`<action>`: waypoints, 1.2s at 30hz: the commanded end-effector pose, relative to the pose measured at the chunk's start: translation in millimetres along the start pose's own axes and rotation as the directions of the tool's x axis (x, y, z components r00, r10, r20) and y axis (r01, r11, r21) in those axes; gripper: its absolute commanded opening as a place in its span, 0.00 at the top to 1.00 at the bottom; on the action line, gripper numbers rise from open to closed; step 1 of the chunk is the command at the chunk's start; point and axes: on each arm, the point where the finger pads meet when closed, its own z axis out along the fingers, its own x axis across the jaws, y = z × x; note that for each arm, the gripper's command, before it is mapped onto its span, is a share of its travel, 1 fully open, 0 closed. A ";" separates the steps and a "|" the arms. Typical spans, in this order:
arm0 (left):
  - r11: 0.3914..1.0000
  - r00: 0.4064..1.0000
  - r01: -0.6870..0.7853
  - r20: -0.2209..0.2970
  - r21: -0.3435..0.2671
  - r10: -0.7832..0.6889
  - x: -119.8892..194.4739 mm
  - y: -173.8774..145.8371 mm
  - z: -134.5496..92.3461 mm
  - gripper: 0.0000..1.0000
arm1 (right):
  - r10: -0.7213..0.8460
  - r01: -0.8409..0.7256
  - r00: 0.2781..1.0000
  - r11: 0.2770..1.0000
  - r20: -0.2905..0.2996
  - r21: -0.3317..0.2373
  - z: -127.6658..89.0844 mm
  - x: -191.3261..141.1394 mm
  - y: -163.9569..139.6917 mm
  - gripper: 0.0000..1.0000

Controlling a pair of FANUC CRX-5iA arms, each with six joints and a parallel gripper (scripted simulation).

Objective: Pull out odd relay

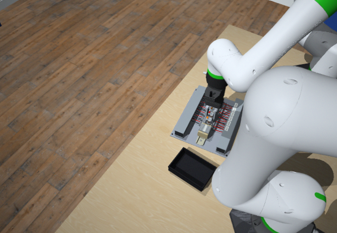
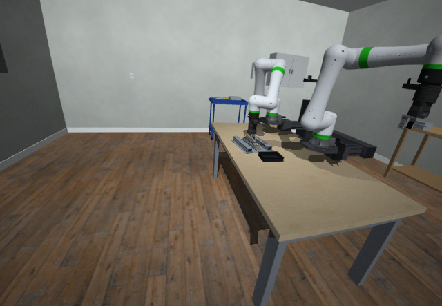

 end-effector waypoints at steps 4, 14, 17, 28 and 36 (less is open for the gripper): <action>1.000 1.000 0.000 0.000 -0.002 0.000 -0.1 0.2 -0.9 0.00 | 0.000 0.000 1.000 1.000 -0.011 0.001 -0.9 0.3 -0.5 1.00; 1.000 1.000 0.000 0.000 -0.002 0.000 -0.1 0.2 -0.9 0.00 | 0.000 0.000 1.000 1.000 -0.023 0.001 -0.9 0.0 -0.4 1.00; 1.000 1.000 0.000 0.000 -0.002 0.000 -0.1 0.2 -0.9 0.00 | 0.000 0.000 0.999 1.000 -0.032 0.001 -1.0 -0.2 -0.5 1.00; 1.000 1.000 0.000 0.000 -0.002 0.000 -0.1 0.2 -0.9 0.00 | 0.000 0.000 0.999 1.000 -0.041 0.001 -1.0 -0.5 -0.5 1.00; 1.000 1.000 0.000 0.000 -0.002 0.000 -0.1 0.2 -0.9 0.00 | 0.000 0.000 0.998 1.000 -0.062 0.001 -1.1 -1.2 -0.5 1.00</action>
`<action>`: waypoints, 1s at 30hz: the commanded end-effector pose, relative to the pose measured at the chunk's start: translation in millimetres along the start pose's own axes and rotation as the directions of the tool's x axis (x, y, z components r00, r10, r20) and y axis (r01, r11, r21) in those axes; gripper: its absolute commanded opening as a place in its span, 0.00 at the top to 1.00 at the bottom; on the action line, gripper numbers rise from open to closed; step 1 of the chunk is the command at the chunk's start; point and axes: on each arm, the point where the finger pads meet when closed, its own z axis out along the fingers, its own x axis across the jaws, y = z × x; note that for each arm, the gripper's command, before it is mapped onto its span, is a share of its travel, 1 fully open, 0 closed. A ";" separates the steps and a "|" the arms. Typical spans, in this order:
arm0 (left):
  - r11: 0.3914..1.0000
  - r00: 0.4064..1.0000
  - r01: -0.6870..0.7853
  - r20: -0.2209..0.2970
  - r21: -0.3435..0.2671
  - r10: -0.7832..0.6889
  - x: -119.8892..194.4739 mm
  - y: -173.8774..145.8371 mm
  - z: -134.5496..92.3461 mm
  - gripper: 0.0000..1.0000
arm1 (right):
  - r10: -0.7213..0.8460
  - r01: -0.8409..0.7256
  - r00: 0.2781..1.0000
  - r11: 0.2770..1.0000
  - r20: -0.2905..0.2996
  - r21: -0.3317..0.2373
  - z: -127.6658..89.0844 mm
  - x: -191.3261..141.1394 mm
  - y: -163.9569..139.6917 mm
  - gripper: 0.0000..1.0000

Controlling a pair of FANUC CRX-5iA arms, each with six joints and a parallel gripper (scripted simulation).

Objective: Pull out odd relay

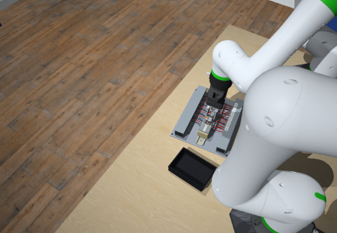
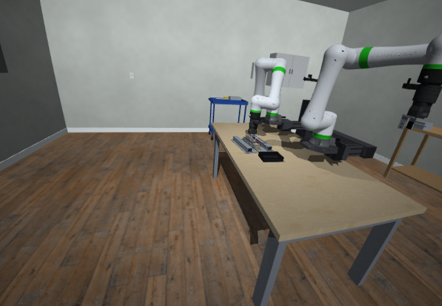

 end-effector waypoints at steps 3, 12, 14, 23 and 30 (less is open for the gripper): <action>1.000 1.000 0.000 0.000 -0.002 0.000 -0.1 0.2 -0.9 0.00 | 0.000 0.000 1.000 1.000 -0.006 0.001 -0.8 0.6 -0.5 1.00; 1.000 1.000 0.000 0.000 -0.002 0.000 -0.1 0.2 -0.9 0.00 | 0.000 0.000 1.000 1.000 -0.018 0.001 -0.9 0.4 -0.4 1.00; 1.000 1.000 0.000 0.000 -0.002 0.000 -0.1 0.2 -0.9 0.00 | 0.000 0.000 1.000 1.000 -0.024 0.001 -0.9 0.2 -0.5 1.00; 1.000 1.000 0.000 0.000 -0.002 0.000 -0.1 0.2 -0.9 0.00 | 0.000 0.000 0.999 1.000 -0.032 0.001 -1.0 -0.1 -0.5 1.00; 1.000 1.000 0.000 0.000 -0.002 0.000 -0.1 0.2 -0.9 0.00 | 0.000 0.000 0.999 1.000 -0.047 0.001 -1.0 -0.5 -0.4 1.00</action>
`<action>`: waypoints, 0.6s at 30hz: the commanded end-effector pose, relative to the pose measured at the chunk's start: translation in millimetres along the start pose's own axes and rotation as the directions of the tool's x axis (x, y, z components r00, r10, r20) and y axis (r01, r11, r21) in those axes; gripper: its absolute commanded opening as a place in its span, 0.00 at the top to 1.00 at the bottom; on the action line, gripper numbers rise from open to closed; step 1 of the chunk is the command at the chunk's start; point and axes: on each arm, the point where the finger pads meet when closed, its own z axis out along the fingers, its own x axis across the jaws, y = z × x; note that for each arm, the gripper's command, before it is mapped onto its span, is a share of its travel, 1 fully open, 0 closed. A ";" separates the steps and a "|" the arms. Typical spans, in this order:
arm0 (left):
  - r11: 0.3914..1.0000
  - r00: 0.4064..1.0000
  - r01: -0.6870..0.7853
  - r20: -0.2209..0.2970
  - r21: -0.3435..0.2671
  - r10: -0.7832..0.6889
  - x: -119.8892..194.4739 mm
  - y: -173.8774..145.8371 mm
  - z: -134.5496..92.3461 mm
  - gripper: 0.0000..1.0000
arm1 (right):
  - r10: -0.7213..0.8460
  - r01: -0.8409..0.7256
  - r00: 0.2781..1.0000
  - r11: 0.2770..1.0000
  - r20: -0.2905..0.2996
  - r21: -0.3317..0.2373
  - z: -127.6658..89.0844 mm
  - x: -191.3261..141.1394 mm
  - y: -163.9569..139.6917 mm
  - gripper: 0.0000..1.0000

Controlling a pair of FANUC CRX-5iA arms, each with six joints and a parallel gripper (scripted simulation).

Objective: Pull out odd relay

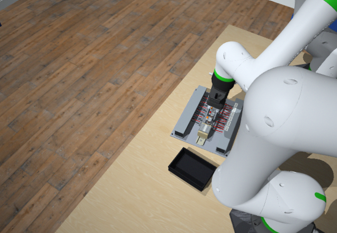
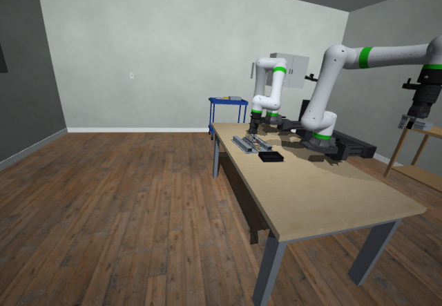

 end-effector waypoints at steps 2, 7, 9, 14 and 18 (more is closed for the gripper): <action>1.000 1.000 0.000 0.000 -0.002 0.000 -0.1 0.2 -0.9 0.00 | 0.000 0.000 1.000 1.000 -0.012 0.001 -0.8 0.4 -0.5 1.00; 1.000 1.000 0.000 0.000 -0.002 0.000 -0.1 0.2 -0.9 0.00 | 0.000 0.000 1.000 1.000 -0.018 0.001 -0.9 0.2 -0.6 1.00; 1.000 1.000 0.000 0.000 -0.002 0.000 -0.1 0.2 -0.9 0.00 | 0.000 0.000 1.000 1.000 -0.018 0.001 -0.9 0.2 -0.6 1.00; 1.000 1.000 0.000 0.000 -0.002 0.000 -0.1 0.2 -0.9 0.00 | 0.000 0.000 1.000 1.000 -0.024 0.001 -0.9 0.1 -0.5 1.00; 1.000 1.000 0.000 0.000 -0.002 0.000 -0.1 0.2 -0.9 0.00 | 0.000 0.000 0.999 1.000 -0.036 0.001 -0.9 -0.2 -0.5 1.00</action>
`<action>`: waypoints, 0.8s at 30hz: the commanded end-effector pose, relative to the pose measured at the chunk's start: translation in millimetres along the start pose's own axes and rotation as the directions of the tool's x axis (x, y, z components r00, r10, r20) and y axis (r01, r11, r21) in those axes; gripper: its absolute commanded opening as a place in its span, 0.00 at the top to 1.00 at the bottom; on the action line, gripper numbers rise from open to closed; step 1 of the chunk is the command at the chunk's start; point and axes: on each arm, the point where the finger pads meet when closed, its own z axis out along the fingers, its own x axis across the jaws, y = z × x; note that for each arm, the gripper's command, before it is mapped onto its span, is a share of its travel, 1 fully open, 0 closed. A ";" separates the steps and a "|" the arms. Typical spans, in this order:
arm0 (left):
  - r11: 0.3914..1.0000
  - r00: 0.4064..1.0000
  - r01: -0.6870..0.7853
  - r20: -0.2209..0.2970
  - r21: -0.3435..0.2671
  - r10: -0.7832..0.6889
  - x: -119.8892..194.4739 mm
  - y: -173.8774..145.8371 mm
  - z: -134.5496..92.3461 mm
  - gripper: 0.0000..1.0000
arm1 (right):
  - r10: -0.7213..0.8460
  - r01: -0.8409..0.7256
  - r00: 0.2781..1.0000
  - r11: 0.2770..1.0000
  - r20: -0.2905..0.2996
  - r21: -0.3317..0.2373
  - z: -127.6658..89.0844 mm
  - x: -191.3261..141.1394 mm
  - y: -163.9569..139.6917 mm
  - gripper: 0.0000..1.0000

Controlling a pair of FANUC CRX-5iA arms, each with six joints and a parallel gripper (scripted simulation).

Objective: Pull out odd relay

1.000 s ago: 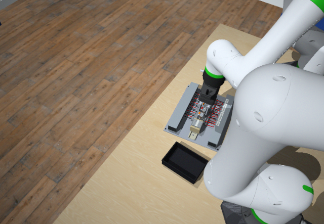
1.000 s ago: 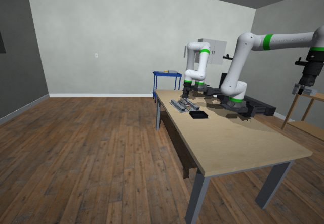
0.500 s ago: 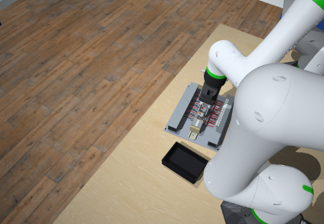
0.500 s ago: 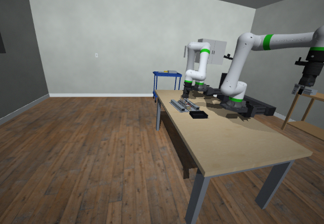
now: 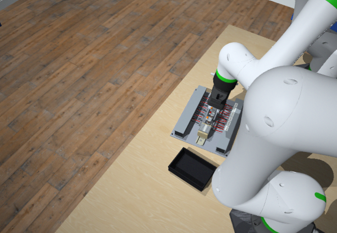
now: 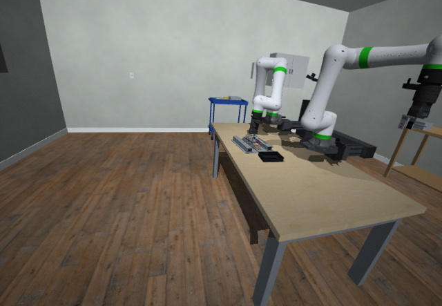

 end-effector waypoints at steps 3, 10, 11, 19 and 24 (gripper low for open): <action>1.000 1.000 0.000 0.000 -0.002 0.000 -0.1 0.2 -0.9 0.00 | 0.000 0.000 1.000 1.000 -0.013 0.001 -0.8 0.3 -0.5 1.00; 1.000 1.000 0.000 0.000 -0.002 0.000 -0.1 0.2 -0.9 0.00 | 0.000 0.000 1.000 1.000 -0.014 0.001 -0.8 0.3 -0.6 1.00; 1.000 1.000 0.000 0.000 -0.002 0.000 -0.1 0.2 -0.9 0.00 | 0.000 0.000 1.000 1.000 -0.013 0.001 -0.8 0.3 -0.5 1.00; 1.000 1.000 0.000 0.000 -0.002 0.000 -0.1 0.2 -0.9 0.00 | 0.000 0.000 1.000 1.000 0.008 0.001 -0.9 1.0 -0.5 1.00; 1.000 1.000 0.000 0.000 -0.002 0.000 -0.1 0.2 -0.9 0.00 | 0.000 0.000 1.000 1.000 0.012 0.001 -0.9 1.0 -0.6 1.00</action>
